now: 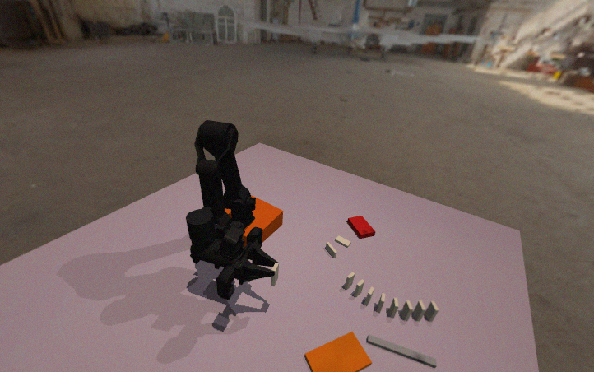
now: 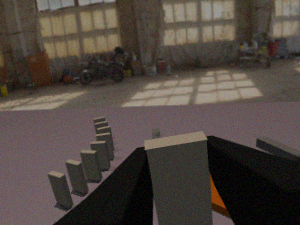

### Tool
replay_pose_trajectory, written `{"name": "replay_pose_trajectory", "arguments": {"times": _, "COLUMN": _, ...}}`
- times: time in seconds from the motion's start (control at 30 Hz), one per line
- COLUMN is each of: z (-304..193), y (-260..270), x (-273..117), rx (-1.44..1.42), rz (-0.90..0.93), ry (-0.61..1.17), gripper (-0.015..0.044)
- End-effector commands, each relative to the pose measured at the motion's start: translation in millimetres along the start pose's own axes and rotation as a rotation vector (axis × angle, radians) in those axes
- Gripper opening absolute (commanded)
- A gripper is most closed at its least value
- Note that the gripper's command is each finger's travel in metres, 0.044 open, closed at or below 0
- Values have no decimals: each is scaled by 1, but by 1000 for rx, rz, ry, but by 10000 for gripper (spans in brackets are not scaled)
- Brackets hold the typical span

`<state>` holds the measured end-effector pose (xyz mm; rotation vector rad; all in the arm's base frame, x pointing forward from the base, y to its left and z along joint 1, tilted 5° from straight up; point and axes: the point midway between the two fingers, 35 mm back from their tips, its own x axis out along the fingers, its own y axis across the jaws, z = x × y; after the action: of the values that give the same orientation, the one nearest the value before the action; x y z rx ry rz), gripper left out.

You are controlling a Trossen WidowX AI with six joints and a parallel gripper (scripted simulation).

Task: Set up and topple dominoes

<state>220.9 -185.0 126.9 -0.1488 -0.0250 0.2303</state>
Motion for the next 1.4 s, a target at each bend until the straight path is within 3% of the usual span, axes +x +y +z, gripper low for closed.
{"name": "replay_pose_trajectory", "arguments": {"times": 0.0, "z": -4, "y": 0, "x": 0, "rx": 3, "rz": 6, "ry": 1, "gripper": 107}}
{"name": "replay_pose_trajectory", "arguments": {"times": 1.1, "z": -108, "y": 9, "x": 4, "rx": 4, "rz": 19, "ry": 39, "gripper": 107}}
{"name": "replay_pose_trajectory", "arguments": {"times": 1.37, "z": -110, "y": 9, "x": 4, "rx": 4, "rz": 19, "ry": 39, "gripper": 107}}
